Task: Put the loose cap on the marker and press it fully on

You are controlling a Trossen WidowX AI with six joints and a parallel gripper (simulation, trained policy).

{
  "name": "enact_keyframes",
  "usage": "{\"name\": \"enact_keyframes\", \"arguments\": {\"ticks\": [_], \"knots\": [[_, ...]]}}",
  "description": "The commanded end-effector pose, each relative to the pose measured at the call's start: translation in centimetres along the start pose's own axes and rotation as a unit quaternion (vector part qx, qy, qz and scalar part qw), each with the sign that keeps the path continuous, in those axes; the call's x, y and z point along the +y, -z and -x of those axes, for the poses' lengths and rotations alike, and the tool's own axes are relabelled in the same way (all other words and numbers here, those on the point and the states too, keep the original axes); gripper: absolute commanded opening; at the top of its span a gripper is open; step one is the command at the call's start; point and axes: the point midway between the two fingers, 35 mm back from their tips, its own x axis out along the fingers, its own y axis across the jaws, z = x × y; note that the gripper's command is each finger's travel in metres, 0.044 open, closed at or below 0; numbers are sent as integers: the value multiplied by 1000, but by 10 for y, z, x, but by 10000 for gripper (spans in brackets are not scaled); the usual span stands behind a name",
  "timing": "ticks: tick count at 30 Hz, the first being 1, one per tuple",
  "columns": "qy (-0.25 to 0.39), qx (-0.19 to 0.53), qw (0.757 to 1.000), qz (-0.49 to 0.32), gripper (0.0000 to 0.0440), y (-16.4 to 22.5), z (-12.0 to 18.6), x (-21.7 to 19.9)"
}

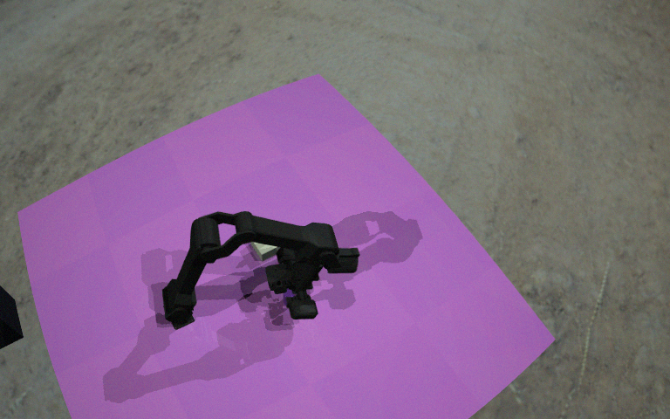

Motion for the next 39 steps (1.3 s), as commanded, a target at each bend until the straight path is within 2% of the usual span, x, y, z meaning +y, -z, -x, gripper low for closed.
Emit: {"name": "enact_keyframes", "arguments": {"ticks": [1, 5, 6, 19, 29, 39], "knots": [[-7, 1, 1000, 6, 200, -2, -4, 1], [-12, 13, 1000, 9, 97, -3, 1, 0], [-13, 20, 1000, 10, 87, -2, 5, -1], [-28, 87, 995, 46, 62, 4, 49, -25], [-27, 107, 991, 81, 50, -7, 72, -70], [-28, 110, 987, 115, 32, -29, 82, -117]]}}
